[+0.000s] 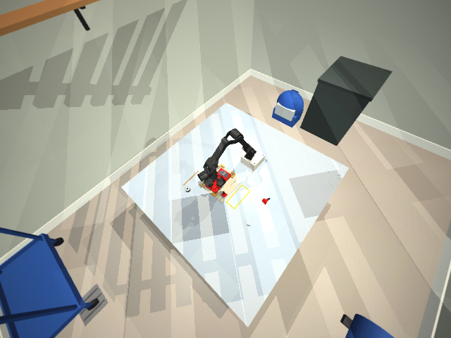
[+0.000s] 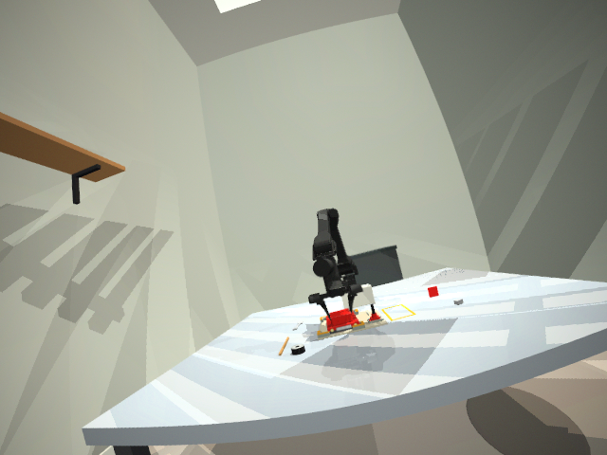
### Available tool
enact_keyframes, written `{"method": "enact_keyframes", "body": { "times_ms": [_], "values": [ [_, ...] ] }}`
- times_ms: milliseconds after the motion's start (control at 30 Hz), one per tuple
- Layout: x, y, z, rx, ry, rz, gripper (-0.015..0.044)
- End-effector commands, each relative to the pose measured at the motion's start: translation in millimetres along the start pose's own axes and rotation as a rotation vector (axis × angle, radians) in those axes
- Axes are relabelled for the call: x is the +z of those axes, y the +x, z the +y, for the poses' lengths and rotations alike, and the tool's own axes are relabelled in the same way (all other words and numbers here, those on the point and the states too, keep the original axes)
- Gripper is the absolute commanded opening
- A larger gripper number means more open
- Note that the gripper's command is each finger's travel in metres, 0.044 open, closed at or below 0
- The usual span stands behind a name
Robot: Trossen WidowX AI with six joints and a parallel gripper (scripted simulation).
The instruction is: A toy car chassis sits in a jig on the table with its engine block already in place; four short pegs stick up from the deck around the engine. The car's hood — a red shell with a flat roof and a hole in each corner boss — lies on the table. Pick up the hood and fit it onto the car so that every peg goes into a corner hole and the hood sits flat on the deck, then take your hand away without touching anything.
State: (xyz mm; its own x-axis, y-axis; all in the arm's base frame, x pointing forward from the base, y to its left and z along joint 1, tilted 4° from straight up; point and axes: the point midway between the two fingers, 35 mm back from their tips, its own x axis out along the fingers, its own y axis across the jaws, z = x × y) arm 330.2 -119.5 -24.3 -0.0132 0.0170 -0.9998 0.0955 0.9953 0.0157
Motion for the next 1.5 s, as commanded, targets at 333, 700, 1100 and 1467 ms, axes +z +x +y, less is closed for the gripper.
{"method": "enact_keyframes", "body": {
  "times_ms": [333,700,1100,1467],
  "values": [
    [0.1,-0.1,0.0,0.0,0.0,0.0,0.0341],
    [3.8,-38.6,-0.4,-0.002,0.0,0.012,0.044],
    [2.9,-72.9,0.4,-0.003,0.0,0.024,0.044],
    [2.9,-72.9,0.4,-0.003,0.0,0.024,0.044]
  ]
}}
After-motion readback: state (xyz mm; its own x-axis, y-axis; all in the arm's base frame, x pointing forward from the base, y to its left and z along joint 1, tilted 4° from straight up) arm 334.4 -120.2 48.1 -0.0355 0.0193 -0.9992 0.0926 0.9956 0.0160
